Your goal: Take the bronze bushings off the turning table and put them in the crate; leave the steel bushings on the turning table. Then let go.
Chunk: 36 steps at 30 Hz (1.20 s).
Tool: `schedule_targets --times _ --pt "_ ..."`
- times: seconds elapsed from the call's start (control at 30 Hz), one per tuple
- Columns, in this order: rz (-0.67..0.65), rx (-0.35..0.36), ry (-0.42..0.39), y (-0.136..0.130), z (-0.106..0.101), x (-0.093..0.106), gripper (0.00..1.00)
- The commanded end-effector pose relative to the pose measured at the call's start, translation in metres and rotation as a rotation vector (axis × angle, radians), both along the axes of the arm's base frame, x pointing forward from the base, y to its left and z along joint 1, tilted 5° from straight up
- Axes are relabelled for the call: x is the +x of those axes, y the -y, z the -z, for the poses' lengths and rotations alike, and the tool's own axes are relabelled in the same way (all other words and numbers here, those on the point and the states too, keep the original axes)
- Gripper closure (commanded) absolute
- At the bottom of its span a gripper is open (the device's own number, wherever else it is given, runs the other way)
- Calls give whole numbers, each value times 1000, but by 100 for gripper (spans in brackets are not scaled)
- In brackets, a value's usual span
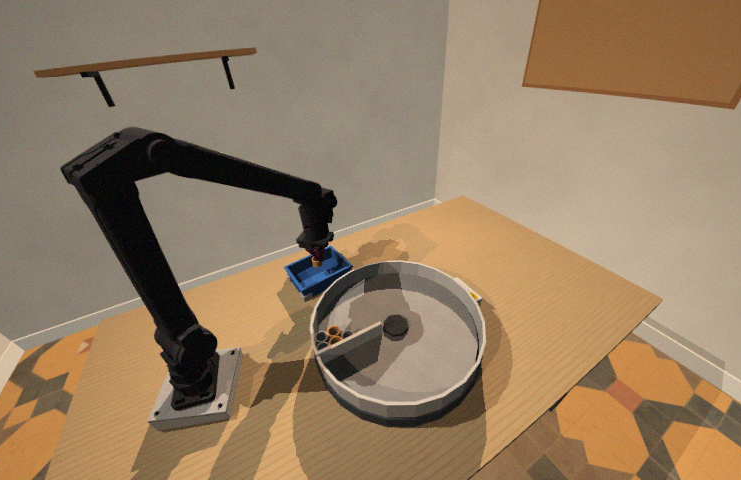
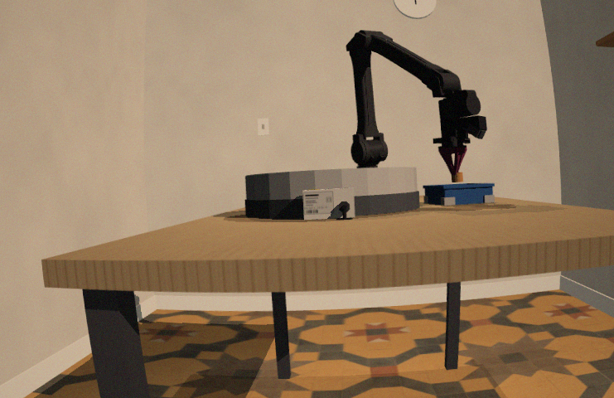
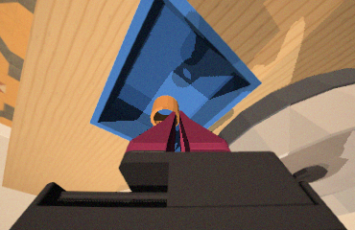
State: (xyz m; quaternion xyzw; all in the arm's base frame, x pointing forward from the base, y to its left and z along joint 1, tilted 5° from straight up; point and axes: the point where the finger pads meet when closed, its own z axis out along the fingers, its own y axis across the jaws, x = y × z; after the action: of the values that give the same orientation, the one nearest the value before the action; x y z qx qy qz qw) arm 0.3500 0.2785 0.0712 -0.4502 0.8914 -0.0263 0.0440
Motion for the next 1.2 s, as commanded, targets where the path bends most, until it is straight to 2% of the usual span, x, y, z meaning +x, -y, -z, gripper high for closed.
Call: schedule_targets --times 0.0,1.17 --pt "-6 2 3 4 2 1 100" --pt "-7 4 6 2 2 -1 100"
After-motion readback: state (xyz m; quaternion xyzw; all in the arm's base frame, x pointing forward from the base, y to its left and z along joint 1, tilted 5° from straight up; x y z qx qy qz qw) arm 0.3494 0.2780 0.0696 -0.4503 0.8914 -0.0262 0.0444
